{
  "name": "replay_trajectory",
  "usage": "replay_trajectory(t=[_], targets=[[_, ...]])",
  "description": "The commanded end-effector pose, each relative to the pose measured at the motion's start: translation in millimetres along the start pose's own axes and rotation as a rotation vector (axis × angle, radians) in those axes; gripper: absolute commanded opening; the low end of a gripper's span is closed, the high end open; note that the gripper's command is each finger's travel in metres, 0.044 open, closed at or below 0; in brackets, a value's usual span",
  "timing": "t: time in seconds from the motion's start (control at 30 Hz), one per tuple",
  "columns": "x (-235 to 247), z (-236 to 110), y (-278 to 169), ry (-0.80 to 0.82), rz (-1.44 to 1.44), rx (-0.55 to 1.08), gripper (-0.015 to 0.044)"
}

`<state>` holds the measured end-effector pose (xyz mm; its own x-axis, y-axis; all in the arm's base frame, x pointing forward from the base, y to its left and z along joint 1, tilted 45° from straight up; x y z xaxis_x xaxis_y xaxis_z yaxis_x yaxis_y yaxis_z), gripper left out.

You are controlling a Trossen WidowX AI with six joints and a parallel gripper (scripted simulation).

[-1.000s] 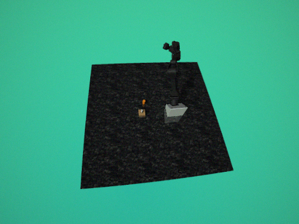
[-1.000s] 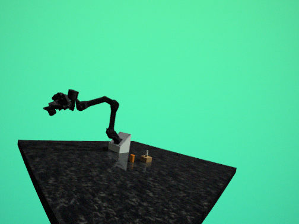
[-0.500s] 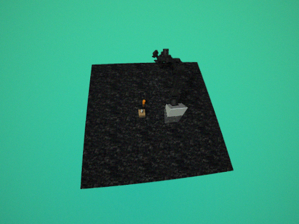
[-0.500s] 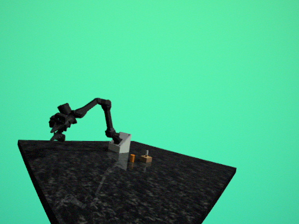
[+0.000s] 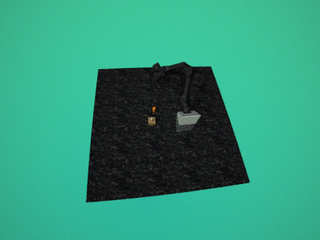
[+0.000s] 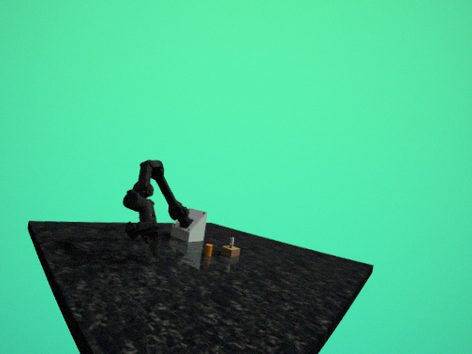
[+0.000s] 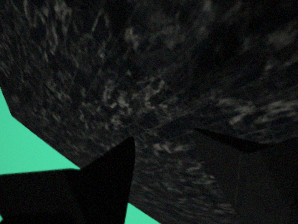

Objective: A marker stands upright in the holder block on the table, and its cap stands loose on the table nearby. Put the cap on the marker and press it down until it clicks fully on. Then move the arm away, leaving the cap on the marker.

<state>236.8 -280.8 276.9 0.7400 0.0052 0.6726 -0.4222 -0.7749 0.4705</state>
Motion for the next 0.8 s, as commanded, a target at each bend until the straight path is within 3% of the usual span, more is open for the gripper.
replay_trajectory(t=[0.0,0.23,0.43,0.63,0.77], targets=[[-6,14,-57,-0.146,-0.056,0.108,0.0248],[-26,8,-162,-0.417,-0.289,0.22,0.0248],[-46,-20,-233,-0.586,-0.605,0.182,0.0248],[-61,-53,-280,-0.627,-0.919,0.064,0.0248],[-62,-57,-284,-0.625,-0.952,0.048,0.0248]])
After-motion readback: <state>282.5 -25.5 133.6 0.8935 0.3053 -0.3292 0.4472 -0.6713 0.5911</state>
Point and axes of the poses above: the point midway between the two fingers, 35 mm back from their tips, its own z axis out along the fingers, its own x axis across the jaws, y = z × x, the point moved 3 cm from there along -z, back along the fingers, and after that the axes turned 12 degrees about -z, right-handed, at the moved point
